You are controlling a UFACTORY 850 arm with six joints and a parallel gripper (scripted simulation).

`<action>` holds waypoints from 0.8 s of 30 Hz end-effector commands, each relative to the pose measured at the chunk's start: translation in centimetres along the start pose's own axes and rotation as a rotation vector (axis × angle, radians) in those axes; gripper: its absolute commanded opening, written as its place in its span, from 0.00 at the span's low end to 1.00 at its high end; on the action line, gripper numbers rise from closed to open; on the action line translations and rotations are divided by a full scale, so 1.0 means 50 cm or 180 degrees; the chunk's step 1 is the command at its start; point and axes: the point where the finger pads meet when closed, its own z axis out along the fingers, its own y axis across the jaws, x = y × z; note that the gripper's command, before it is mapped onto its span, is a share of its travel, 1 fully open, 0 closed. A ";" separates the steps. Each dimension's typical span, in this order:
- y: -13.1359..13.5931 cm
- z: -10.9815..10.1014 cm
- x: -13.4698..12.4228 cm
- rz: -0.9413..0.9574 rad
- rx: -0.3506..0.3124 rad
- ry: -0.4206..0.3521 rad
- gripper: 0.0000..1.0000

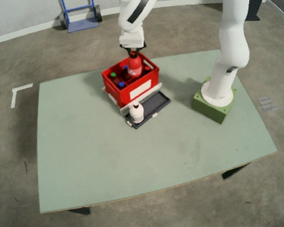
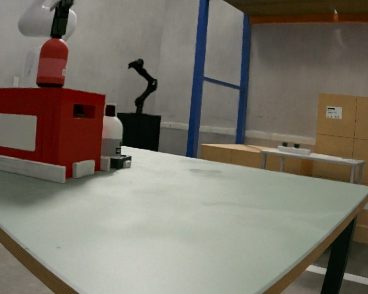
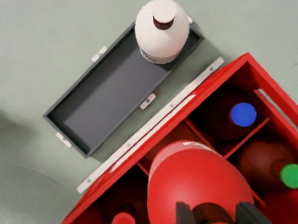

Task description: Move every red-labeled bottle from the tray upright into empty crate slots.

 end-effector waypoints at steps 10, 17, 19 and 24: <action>0.002 -0.001 0.000 0.0000 -0.0006 0.0000 0.00; 0.002 -0.001 0.000 0.0000 -0.0006 0.0000 0.00; 0.002 -0.001 0.000 0.0000 -0.0006 0.0000 0.00; 0.002 -0.001 0.000 0.0000 -0.0006 0.0000 0.00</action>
